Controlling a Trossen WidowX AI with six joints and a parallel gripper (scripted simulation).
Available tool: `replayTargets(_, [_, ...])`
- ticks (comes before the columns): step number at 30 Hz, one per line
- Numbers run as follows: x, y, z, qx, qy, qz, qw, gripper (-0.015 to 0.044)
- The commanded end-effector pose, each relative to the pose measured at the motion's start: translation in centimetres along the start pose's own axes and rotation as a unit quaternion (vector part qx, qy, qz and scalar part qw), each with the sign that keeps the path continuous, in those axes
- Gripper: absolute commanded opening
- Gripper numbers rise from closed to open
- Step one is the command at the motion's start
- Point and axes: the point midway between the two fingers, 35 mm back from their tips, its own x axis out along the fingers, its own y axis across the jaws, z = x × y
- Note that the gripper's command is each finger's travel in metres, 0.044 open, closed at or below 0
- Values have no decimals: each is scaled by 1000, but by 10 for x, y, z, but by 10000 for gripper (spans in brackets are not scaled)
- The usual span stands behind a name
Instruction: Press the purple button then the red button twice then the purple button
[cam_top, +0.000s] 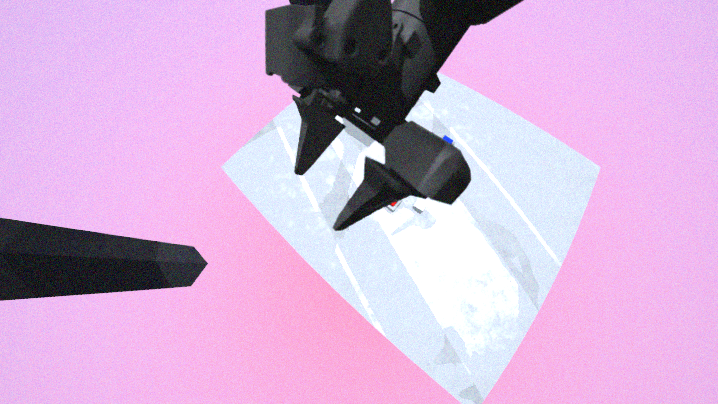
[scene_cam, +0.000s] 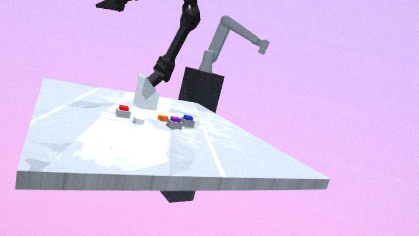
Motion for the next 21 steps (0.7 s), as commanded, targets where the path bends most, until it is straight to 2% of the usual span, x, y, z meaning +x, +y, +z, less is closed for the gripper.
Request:
replayTargets(1, [-14,19,-73,-160,84,35,983,400])
replayTargets(5, [-34,29,-142,-307,157,79,935,400])
replayTargets(9, [-60,27,-211,-443,225,131,858,400])
replayTargets(16, [-114,-6,-323,-631,330,236,661,400])
replayTargets(20, [-150,-38,-377,-699,378,303,525,400])
replayTargets(21, [-153,-41,-382,-704,382,309,512,400])
